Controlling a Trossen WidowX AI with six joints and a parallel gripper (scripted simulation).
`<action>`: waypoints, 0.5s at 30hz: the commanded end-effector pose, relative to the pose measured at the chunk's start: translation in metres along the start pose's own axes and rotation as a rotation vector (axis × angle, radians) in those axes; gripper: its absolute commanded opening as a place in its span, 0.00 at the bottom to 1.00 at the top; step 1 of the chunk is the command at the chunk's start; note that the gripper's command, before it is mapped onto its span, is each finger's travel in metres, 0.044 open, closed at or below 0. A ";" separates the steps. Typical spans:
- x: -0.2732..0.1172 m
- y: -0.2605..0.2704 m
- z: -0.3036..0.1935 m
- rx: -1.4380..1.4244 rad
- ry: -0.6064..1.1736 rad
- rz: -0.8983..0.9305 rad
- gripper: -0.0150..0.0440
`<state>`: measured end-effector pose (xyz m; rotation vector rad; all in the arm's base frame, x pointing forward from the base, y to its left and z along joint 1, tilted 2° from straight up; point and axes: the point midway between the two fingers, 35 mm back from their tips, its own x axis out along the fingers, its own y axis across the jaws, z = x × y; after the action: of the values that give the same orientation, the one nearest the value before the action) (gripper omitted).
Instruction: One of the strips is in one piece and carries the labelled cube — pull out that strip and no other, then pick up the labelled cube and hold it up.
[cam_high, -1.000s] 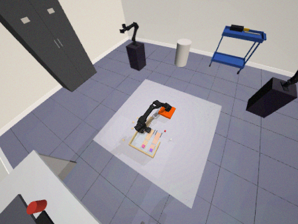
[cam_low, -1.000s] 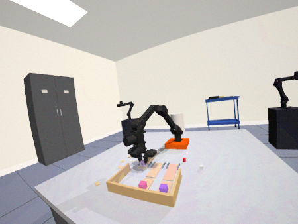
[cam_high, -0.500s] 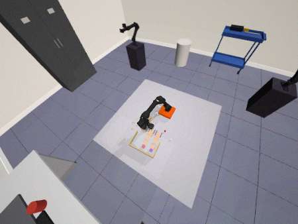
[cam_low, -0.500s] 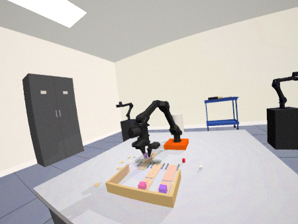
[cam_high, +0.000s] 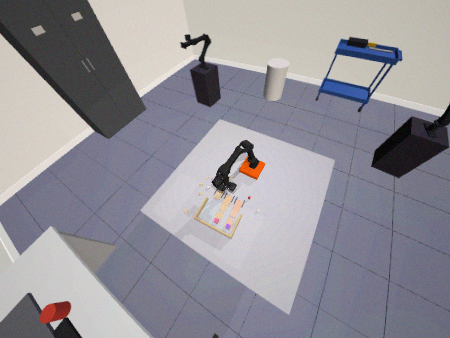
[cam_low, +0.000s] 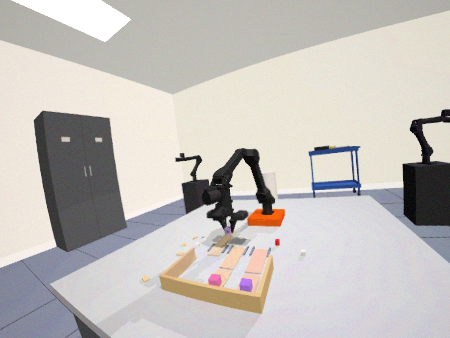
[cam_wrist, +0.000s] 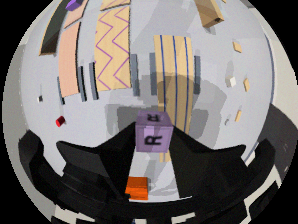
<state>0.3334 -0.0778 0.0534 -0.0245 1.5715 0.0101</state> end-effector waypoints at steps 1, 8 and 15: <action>0.001 0.004 -0.013 0.006 0.000 0.003 0.25; 0.003 0.010 -0.035 0.006 0.001 0.004 0.25; -0.024 0.009 -0.035 0.006 0.001 0.004 0.25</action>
<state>0.2939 -0.0686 0.0596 -0.0199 1.5975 0.0153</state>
